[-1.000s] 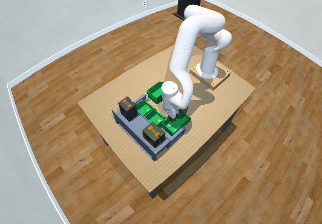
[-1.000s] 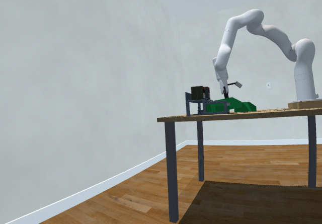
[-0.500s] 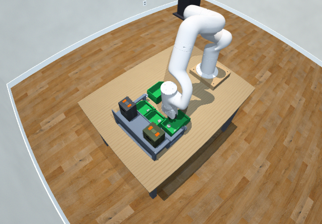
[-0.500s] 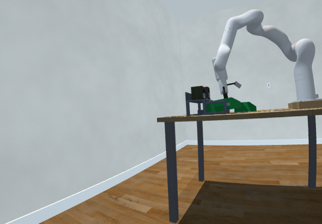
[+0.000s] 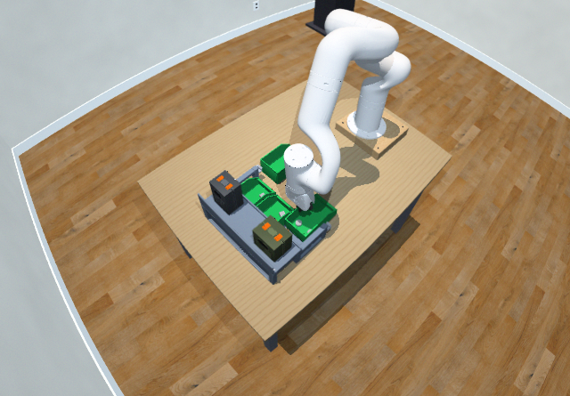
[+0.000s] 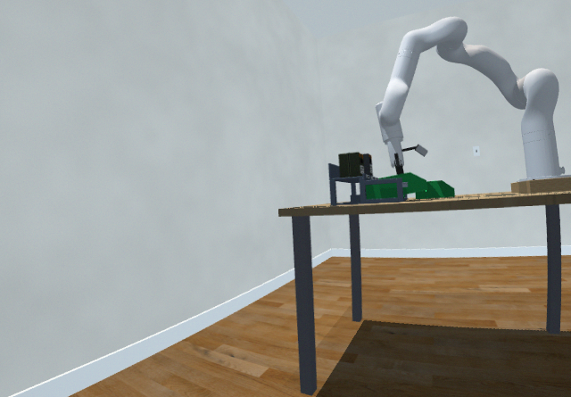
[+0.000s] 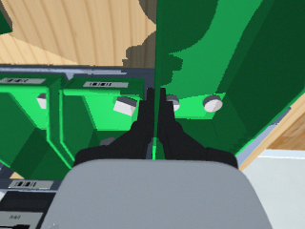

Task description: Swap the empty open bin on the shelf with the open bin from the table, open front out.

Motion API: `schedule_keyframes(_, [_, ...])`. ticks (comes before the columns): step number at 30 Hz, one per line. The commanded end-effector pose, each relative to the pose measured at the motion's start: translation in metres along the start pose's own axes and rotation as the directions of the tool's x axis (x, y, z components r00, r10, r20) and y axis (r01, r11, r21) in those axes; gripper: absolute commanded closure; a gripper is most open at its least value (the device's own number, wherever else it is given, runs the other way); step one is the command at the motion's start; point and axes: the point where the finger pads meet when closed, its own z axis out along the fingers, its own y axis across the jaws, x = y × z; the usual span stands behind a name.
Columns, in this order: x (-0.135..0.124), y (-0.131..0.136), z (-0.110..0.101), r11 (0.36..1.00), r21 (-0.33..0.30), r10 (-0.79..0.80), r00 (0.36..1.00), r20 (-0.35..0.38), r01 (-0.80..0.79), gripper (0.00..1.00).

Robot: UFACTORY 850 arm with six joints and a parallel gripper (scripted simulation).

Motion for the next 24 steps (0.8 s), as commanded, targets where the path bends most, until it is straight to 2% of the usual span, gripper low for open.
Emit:
schedule_keyframes(1, [-0.0009, 0.0002, -0.0010, 1.000, 0.000, 0.000, 1.000, 0.002, 0.000, 1.00])
schedule_keyframes(24, [-0.0014, 0.0002, 0.0032, 1.000, 0.000, 0.000, 1.000, 0.003, 0.000, 1.00])
